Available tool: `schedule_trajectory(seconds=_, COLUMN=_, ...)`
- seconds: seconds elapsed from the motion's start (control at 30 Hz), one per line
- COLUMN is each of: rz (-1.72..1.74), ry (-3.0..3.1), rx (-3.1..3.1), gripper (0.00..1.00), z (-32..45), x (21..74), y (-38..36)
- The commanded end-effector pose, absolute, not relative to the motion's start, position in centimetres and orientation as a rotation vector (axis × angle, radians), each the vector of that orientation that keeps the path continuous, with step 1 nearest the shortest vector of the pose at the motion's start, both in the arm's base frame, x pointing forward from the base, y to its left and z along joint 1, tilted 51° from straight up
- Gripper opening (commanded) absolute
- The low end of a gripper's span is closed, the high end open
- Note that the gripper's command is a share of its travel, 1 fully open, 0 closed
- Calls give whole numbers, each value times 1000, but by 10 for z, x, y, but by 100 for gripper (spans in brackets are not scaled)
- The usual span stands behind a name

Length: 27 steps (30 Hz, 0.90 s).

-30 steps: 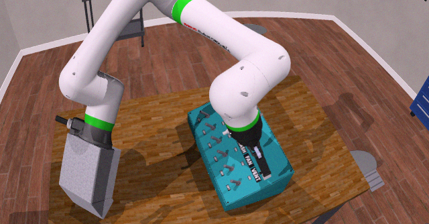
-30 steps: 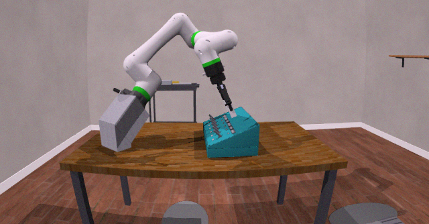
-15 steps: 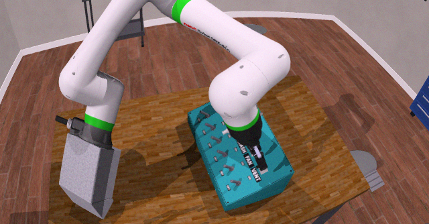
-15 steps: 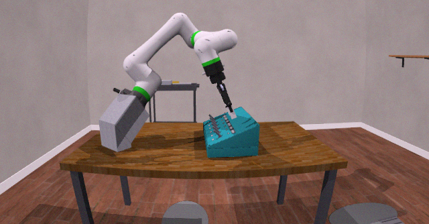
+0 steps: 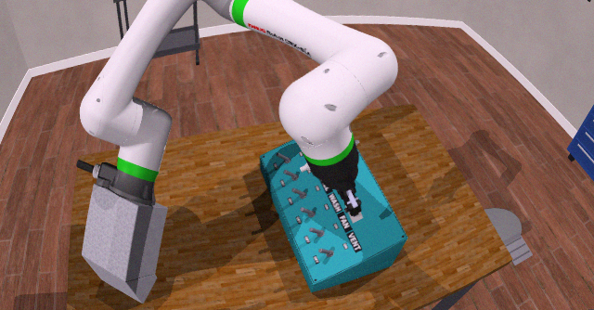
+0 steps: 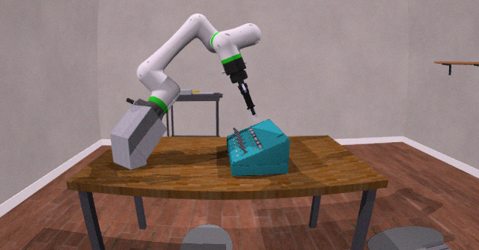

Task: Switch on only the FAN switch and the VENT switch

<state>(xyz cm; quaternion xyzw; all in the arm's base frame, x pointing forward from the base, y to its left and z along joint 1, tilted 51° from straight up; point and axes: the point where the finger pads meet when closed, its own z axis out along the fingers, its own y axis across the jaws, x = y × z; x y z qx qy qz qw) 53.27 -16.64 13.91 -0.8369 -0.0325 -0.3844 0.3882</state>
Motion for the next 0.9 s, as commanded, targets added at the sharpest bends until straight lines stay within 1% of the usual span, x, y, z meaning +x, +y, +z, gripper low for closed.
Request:
schedule_trajectory(seconds=0.0, rz=-978, ry=-82, rx=-2129, gripper=0, z=142, x=528, y=-171)
schedule_trajectory(seconds=0.33, rz=-978, ry=-82, rx=-2129, gripper=0, z=145, x=520, y=-179)
schedule_trajectory(seconds=0.37, rz=-978, ry=-82, rx=-2130, gripper=0, z=138, x=514, y=-178)
schedule_trajectory(seconds=0.43, rz=-977, ry=-81, rx=-2133, gripper=0, z=101, x=480, y=-170)
schedule_trajectory(seconds=0.53, rz=-977, ry=-81, rx=-2133, gripper=0, z=101, x=480, y=-170)
schedule_trajectory(seconds=0.57, rz=-977, ry=-81, rx=-2133, gripper=0, z=80, x=458, y=-163)
schedule_trajectory(seconds=0.6, rz=-977, ry=-81, rx=-2133, gripper=0, z=80, x=458, y=-163)
schedule_trajectory(seconds=0.63, rz=-977, ry=-81, rx=-2132, gripper=0, z=63, x=437, y=-154)
schedule_trajectory(seconds=0.67, rz=-977, ry=-81, rx=-2132, gripper=0, z=63, x=437, y=-154)
schedule_trajectory(seconds=0.7, rz=-978, ry=-82, rx=-2130, gripper=0, z=51, x=423, y=-146)
schedule_trajectory(seconds=0.87, rz=-978, ry=-82, rx=-2129, gripper=0, z=45, x=415, y=-142)
